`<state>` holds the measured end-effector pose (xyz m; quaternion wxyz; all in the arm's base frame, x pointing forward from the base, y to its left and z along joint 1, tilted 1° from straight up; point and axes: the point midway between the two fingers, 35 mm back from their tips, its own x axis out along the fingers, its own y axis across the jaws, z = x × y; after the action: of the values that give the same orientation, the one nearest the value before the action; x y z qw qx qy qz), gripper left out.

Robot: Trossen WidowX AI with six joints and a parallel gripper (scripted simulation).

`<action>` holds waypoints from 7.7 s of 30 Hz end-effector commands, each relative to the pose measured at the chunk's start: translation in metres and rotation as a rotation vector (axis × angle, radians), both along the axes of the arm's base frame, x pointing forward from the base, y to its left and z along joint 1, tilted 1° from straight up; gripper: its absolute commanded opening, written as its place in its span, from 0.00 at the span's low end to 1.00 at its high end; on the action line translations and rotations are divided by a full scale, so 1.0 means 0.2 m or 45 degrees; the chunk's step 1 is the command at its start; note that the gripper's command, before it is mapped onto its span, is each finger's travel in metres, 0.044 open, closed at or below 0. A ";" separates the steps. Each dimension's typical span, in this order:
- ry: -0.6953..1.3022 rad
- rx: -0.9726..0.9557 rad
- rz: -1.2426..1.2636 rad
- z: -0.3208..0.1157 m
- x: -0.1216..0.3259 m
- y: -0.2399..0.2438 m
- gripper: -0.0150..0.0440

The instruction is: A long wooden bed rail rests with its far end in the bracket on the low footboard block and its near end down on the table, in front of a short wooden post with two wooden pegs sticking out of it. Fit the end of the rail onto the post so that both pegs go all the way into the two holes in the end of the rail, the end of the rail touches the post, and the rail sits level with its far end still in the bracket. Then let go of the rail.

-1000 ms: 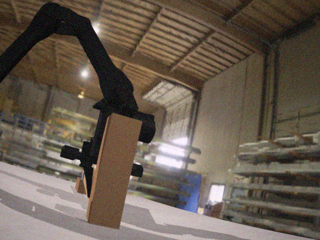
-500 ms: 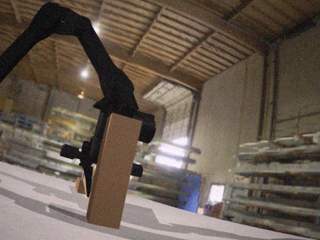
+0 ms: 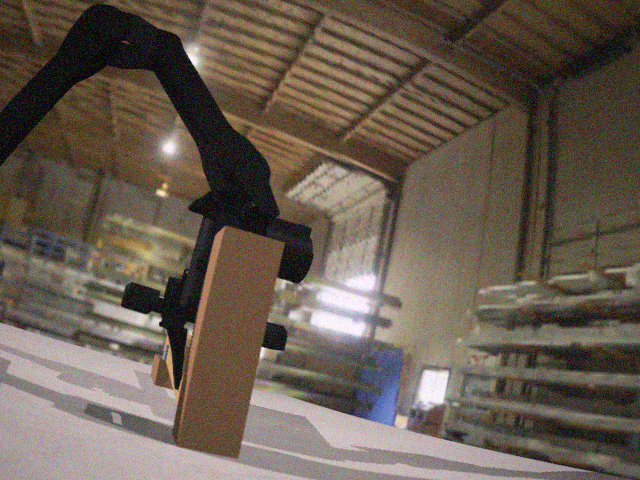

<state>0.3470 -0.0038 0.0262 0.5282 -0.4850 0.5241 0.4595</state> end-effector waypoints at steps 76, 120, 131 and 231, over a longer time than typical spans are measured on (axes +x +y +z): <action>-0.019 0.010 0.004 0.16 0.02 0.01 0.25; -0.019 0.010 0.004 0.15 0.00 0.00 0.25; -0.019 0.009 0.004 0.15 0.00 -0.01 0.25; -0.018 0.006 0.004 0.16 -0.01 -0.17 0.25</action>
<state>0.3439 -0.0356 0.0573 0.5314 -0.4866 0.5195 0.4593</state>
